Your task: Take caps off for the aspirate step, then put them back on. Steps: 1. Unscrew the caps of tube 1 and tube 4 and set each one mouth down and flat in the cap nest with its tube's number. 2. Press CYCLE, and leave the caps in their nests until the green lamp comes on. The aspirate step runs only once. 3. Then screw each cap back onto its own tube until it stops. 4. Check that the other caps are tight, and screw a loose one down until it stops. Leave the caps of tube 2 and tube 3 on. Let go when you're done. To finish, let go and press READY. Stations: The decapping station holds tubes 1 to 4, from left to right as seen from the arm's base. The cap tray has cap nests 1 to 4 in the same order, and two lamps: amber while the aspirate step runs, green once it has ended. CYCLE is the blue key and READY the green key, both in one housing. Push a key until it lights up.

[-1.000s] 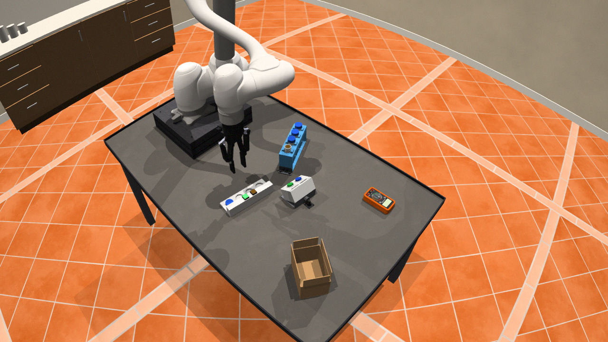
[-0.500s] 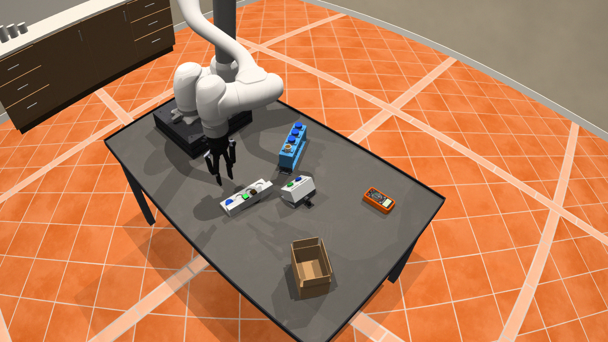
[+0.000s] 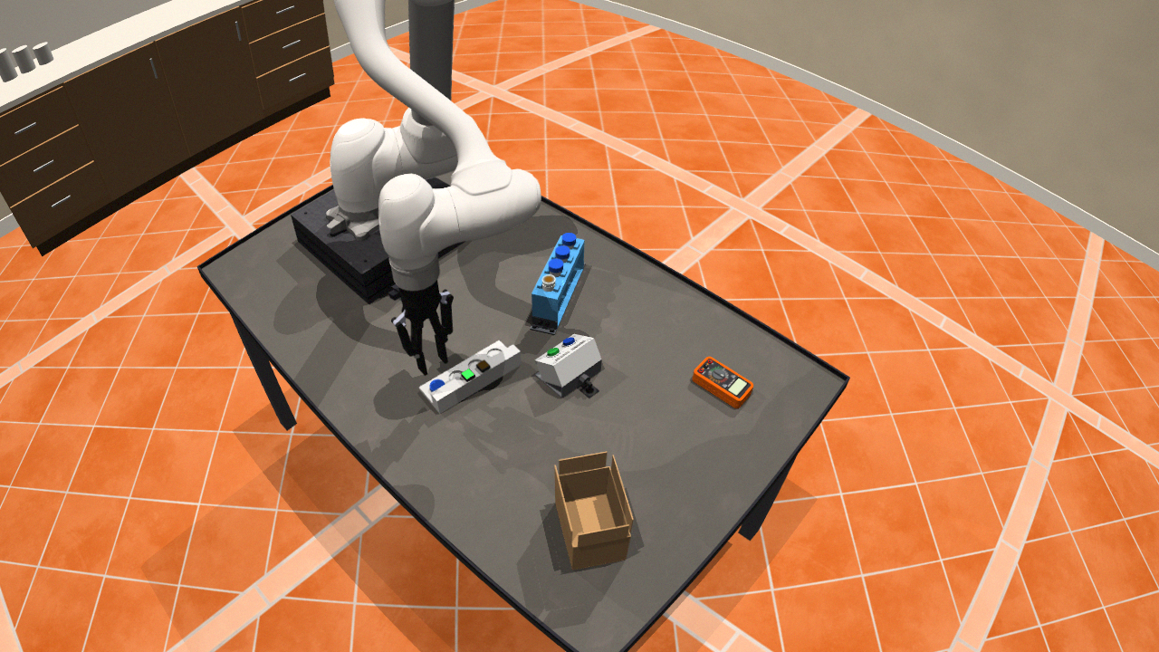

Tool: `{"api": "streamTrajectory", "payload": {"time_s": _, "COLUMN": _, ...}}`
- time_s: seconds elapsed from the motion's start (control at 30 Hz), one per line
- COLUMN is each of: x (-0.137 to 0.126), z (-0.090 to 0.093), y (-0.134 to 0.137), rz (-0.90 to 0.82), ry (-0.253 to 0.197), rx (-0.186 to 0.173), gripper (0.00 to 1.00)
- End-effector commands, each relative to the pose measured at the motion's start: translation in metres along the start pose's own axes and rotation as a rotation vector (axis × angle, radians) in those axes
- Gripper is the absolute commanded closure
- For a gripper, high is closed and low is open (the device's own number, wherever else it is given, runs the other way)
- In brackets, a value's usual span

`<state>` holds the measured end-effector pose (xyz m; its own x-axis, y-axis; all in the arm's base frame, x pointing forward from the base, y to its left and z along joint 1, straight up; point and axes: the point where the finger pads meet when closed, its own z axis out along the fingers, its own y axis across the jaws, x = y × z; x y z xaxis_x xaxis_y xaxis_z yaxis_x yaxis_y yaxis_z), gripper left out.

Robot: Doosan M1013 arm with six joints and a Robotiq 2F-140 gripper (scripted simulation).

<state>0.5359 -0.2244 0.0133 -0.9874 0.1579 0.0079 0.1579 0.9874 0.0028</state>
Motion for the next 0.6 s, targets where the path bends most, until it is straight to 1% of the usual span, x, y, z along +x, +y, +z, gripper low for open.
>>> {"api": "streamTrajectory", "payload": {"time_s": 0.0, "x": -0.001, "z": 0.011, "y": 0.000, "rz": 0.000, "ry": -0.002, "rx": 0.000, "gripper": 0.64}}
{"api": "streamTrajectory", "payload": {"time_s": 0.07, "x": -0.001, "z": 0.011, "y": 0.000, "rz": 0.000, "ry": -0.002, "rx": 0.000, "gripper": 0.64}}
{"api": "streamTrajectory", "payload": {"time_s": 0.4, "x": -0.001, "z": 0.061, "y": 0.000, "rz": 0.000, "ry": -0.002, "rx": 0.000, "gripper": 0.64}}
{"api": "streamTrajectory", "payload": {"time_s": 0.57, "x": -0.001, "z": 0.061, "y": 0.000, "rz": 0.000, "ry": -0.002, "rx": 0.000, "gripper": 0.64}}
